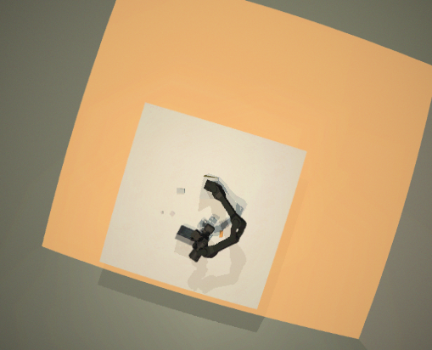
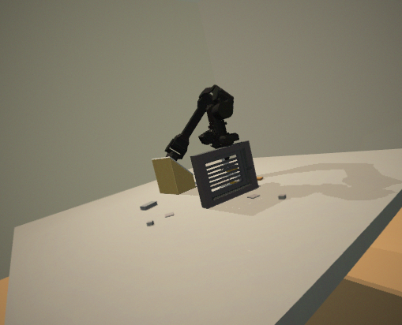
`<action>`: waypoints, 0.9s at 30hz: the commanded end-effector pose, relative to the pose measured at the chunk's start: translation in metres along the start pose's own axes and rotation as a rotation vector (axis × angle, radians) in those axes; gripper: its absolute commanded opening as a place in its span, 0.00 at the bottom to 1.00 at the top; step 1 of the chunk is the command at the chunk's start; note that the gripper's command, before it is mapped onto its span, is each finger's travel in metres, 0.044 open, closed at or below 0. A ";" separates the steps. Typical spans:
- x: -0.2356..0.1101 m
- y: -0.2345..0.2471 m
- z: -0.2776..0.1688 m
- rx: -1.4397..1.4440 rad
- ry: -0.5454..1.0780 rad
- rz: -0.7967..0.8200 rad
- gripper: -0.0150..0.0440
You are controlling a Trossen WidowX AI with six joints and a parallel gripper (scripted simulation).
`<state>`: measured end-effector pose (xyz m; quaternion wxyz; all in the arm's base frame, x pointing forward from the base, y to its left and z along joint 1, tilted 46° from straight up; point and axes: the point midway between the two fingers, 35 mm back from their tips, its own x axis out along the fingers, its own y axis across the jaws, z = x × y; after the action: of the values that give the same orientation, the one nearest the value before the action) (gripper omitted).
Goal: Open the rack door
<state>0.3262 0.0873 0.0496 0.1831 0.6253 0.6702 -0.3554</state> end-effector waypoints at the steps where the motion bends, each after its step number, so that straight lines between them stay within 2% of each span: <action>1: 0.001 0.000 0.001 0.000 -0.005 -0.001 0.32; 7: 0.001 0.000 0.001 -0.013 -0.005 -0.001 0.30; 27: 0.000 -0.017 0.013 -0.403 -0.006 -0.002 0.30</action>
<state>0.3105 0.0811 0.0465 0.2752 0.5879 0.7190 -0.2482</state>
